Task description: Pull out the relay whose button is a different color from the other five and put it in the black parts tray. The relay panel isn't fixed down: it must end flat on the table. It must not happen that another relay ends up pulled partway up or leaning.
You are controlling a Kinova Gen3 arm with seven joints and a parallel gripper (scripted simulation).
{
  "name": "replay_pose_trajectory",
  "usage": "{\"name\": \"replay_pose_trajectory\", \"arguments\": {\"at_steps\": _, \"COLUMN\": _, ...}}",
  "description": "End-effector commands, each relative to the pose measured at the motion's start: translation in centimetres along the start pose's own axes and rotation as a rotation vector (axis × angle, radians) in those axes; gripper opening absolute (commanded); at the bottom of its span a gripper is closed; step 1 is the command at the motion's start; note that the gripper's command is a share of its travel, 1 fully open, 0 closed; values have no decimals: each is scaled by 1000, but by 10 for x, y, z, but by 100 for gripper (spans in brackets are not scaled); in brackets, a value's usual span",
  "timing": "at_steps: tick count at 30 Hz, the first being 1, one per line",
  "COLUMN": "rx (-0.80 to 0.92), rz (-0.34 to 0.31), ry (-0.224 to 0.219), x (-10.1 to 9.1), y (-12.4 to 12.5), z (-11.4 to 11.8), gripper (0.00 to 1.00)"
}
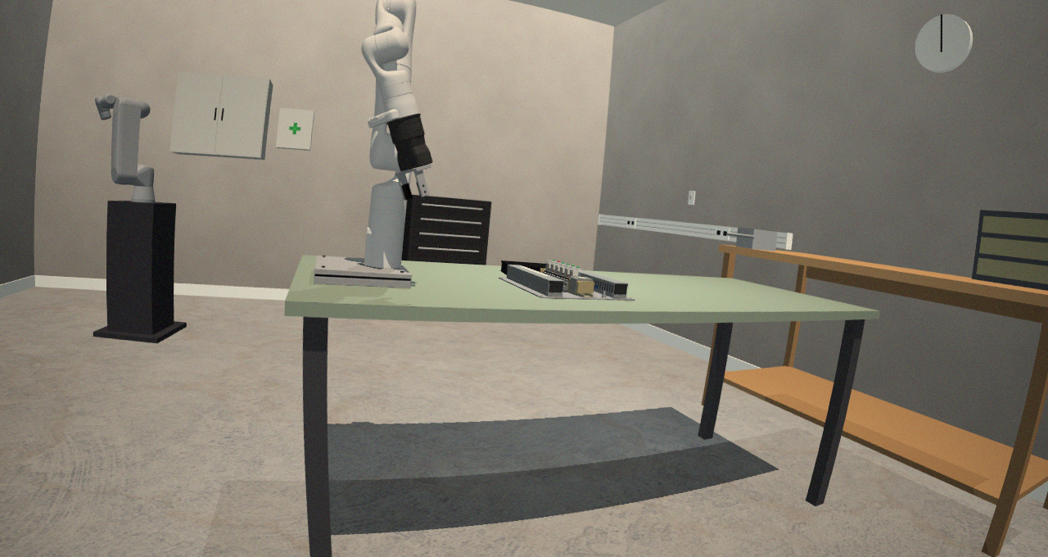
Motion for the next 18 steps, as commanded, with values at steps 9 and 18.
{"name": "replay_pose_trajectory", "arguments": {"at_steps": 9, "rx": -4, "rz": 3, "ry": -6, "x": 0, "y": 0, "z": -2, "gripper": 98}}
{"name": "replay_pose_trajectory", "arguments": {"at_steps": 18, "rx": -13, "rz": 8, "ry": -21, "x": 0, "y": 1, "z": -5, "gripper": 98}}
Point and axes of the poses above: the point where the finger pads meet when closed, its own x axis out along the fingers, its own z axis across the jaws, y = z × x, the point moved 8 cm from there along -x, back along the fingers, and after that the axes turned 2 degrees about x, right-handed, at the moved point
